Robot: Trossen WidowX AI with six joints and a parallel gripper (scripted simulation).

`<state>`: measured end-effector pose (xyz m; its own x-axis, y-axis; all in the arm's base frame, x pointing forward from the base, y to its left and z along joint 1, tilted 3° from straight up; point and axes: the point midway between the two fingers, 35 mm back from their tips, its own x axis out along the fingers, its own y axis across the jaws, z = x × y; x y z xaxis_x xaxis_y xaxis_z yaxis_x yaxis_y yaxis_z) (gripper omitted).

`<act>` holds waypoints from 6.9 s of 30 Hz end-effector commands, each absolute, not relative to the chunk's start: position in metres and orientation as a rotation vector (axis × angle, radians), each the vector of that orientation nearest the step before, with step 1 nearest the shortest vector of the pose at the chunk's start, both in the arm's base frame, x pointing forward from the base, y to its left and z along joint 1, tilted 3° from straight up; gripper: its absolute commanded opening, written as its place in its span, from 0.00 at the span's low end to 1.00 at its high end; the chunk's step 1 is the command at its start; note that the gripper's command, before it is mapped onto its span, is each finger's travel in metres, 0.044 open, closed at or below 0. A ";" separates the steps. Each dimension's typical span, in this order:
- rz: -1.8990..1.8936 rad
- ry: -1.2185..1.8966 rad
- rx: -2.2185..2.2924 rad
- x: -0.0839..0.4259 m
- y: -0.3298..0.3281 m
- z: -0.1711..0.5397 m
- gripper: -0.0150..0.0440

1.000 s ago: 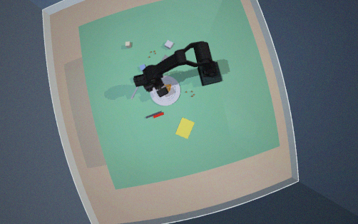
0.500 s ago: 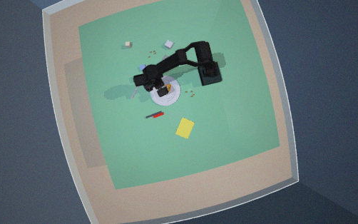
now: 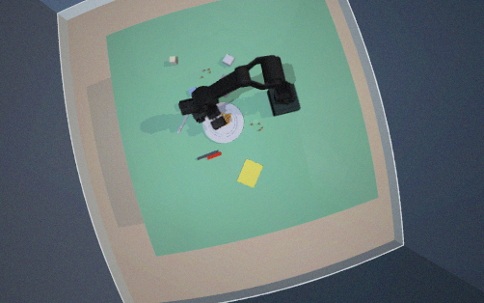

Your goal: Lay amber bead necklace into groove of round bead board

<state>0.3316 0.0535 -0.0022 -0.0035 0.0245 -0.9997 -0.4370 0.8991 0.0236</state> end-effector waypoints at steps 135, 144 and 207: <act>0.500 1.528 -0.455 0.308 0.060 0.032 0.64; 0.500 1.528 -0.455 0.307 0.061 0.016 0.46; 0.500 1.528 -0.455 0.309 0.057 0.003 0.25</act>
<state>0.3076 0.0601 0.0030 -0.0161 0.0231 -0.9996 -0.5683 0.8223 0.0282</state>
